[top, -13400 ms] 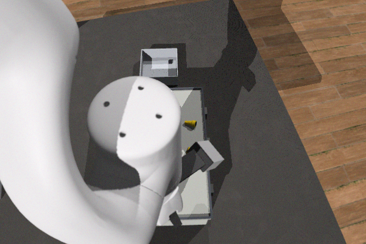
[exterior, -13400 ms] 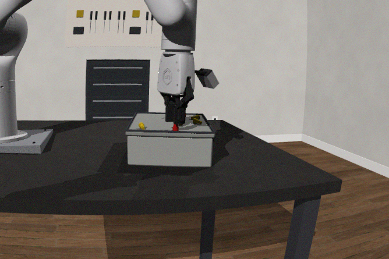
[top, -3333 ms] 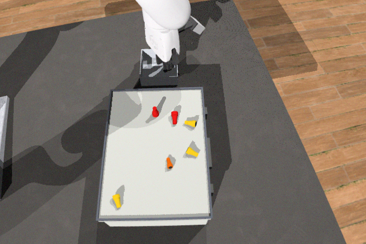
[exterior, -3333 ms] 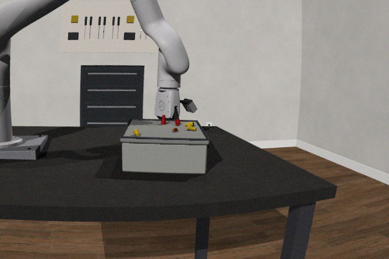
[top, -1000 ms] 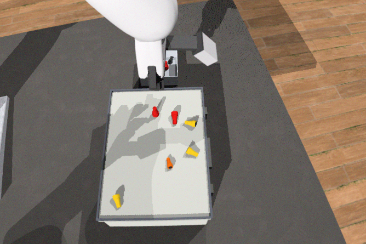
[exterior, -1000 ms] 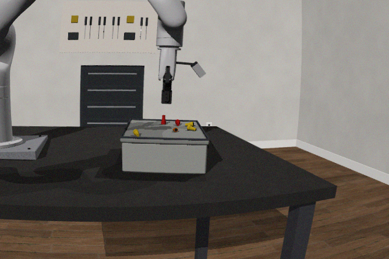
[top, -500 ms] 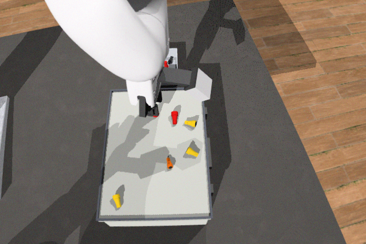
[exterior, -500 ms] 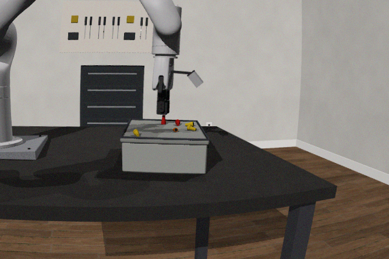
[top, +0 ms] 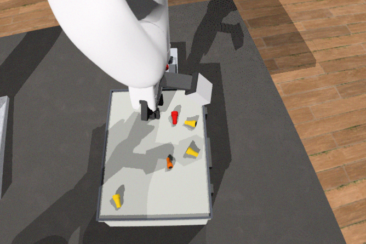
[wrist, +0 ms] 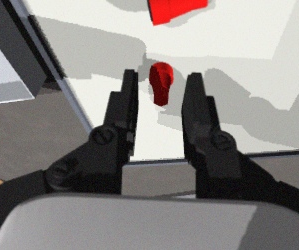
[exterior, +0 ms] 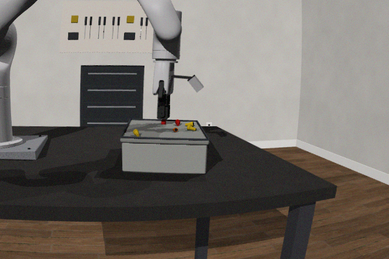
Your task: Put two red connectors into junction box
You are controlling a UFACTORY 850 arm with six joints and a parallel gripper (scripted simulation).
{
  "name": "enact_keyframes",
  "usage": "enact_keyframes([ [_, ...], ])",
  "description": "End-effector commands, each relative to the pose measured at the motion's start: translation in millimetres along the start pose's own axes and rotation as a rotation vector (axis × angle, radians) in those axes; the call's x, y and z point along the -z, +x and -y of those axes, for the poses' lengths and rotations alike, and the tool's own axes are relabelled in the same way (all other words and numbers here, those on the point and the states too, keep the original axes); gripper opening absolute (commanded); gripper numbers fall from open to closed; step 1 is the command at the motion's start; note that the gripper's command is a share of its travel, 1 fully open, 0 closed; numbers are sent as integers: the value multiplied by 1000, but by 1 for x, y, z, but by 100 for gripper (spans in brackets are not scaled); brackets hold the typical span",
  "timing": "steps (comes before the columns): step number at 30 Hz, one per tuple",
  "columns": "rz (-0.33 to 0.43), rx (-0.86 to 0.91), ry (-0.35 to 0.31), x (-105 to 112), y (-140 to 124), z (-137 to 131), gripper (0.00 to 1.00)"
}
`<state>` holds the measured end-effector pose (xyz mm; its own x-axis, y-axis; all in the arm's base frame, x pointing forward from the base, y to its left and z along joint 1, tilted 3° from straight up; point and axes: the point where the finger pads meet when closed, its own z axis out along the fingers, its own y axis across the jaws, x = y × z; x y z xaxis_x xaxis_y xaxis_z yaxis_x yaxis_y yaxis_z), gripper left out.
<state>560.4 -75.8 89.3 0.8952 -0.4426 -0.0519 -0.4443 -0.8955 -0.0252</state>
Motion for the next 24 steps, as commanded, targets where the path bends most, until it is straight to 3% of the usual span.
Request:
enact_keyframes([
  [1,-2,0,1,1,1,0,30],
  [15,-2,0,1,1,1,0,30],
  [24,-2,0,1,-17,2,0,30],
])
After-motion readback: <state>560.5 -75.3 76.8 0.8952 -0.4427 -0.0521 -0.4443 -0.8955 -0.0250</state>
